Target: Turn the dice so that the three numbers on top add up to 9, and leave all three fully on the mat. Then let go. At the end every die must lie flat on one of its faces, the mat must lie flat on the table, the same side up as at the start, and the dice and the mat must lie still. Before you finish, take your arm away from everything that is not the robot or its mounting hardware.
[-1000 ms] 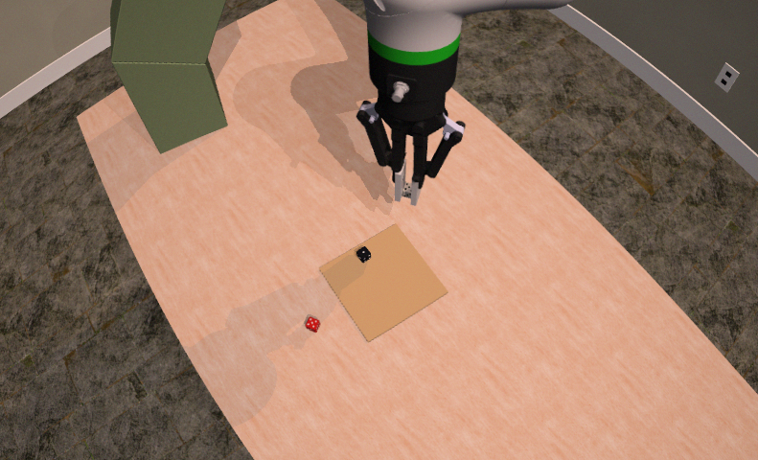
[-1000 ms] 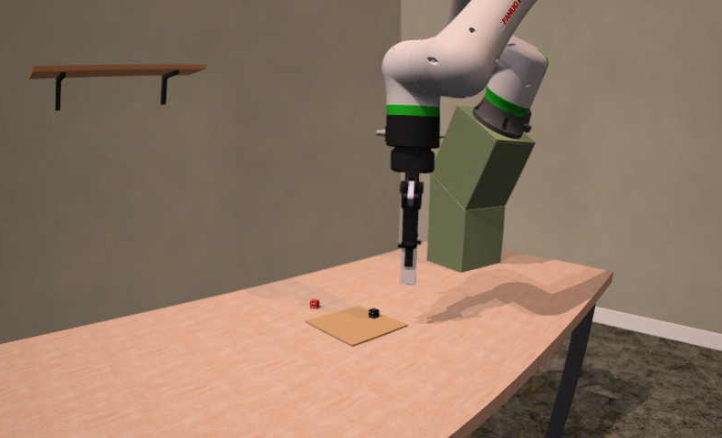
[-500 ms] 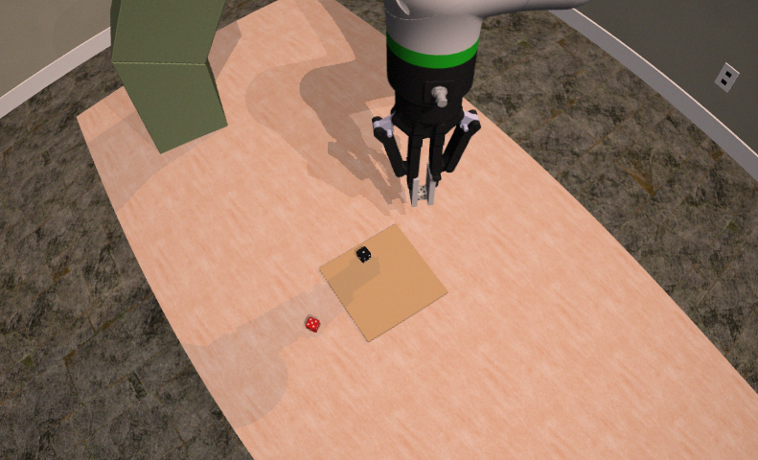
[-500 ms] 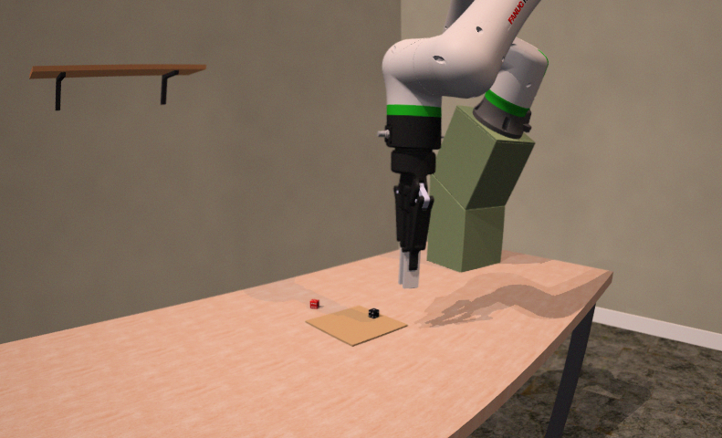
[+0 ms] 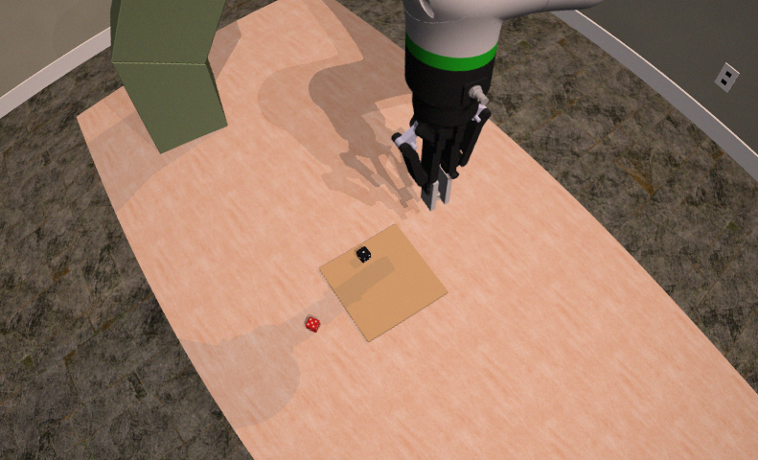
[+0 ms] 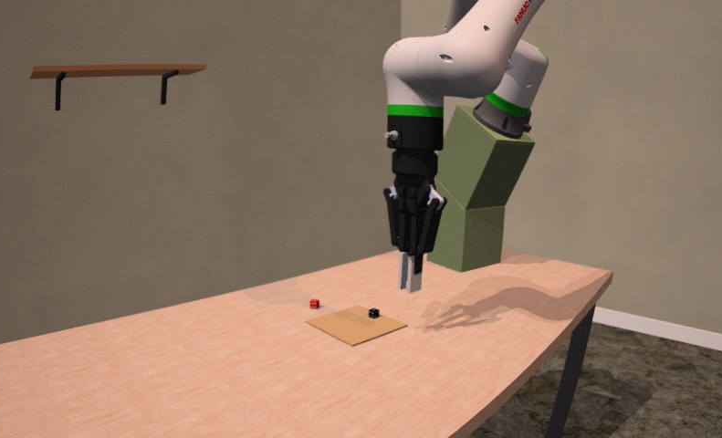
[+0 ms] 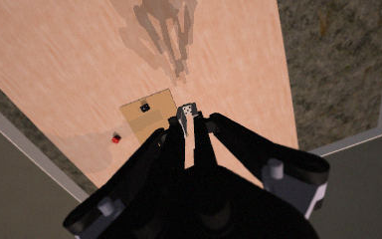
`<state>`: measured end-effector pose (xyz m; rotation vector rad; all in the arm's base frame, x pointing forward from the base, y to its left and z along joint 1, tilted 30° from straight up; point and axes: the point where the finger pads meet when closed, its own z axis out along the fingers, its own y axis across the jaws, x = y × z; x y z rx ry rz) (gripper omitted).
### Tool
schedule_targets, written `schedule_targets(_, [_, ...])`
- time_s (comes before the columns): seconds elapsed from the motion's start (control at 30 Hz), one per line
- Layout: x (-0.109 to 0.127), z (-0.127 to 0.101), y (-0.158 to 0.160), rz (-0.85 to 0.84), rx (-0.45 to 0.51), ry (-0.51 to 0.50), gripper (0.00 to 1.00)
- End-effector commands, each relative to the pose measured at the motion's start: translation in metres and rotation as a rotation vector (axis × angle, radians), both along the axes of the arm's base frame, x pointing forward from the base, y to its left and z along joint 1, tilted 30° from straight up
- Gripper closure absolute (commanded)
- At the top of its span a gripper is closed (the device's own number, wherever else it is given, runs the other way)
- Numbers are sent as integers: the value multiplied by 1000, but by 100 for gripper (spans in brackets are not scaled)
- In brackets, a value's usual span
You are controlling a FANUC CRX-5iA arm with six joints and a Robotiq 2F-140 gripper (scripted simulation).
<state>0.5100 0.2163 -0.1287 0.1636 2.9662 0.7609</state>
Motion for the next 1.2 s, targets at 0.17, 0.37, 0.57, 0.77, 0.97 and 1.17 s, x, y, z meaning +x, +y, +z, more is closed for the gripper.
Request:
schedule_targets(0.17, [10,6,9,274,-18,-154,93])
schedule_targets(0.37, [13,8,13,370,-30,-207,93])
schedule_targets(0.57, [19,12,19,543,-50,-303,93])
schedule_targets(0.77, [24,16,24,675,-66,-377,93])
schedule_targets(0.97, [27,18,28,761,-77,-424,93])
schedule_targets(1.17, [27,18,28,781,-79,-436,93])
